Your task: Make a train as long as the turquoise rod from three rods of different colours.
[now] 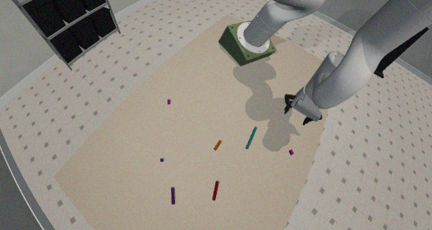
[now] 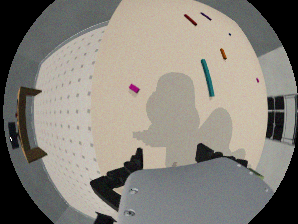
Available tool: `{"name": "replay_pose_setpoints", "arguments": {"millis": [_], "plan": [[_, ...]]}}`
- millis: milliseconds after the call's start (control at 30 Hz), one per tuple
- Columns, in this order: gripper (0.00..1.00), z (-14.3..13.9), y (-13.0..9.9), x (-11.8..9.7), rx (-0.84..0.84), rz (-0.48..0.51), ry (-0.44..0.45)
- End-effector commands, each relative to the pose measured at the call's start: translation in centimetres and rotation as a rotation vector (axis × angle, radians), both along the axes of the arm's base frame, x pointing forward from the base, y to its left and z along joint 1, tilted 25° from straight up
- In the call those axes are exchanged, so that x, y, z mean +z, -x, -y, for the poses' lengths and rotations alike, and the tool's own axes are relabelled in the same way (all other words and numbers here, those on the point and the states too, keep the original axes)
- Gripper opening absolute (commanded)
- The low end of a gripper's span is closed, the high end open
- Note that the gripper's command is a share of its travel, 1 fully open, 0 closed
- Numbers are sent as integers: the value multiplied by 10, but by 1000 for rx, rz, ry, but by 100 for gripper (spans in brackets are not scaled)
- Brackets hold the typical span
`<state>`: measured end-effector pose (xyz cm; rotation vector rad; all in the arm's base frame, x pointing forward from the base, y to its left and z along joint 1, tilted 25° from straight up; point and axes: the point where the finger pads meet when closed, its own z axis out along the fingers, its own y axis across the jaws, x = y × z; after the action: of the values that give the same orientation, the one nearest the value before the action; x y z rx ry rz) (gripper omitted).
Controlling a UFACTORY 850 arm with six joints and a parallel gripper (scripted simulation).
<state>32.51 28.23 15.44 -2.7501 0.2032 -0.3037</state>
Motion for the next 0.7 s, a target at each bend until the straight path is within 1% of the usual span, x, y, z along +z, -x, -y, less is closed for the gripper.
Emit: {"name": "replay_pose_setpoints", "arguments": {"millis": [0, 433, 500, 600, 667], "plan": [[100, 0, 0, 0, 0, 1, -1], [100, 1, -1, 0, -7, -1, -2], [100, 5, -6, -1, -48, -15, -13], [100, 20, -21, -4, -182, -63, -47], [100, 25, -26, -5, -230, -79, -60]]}}
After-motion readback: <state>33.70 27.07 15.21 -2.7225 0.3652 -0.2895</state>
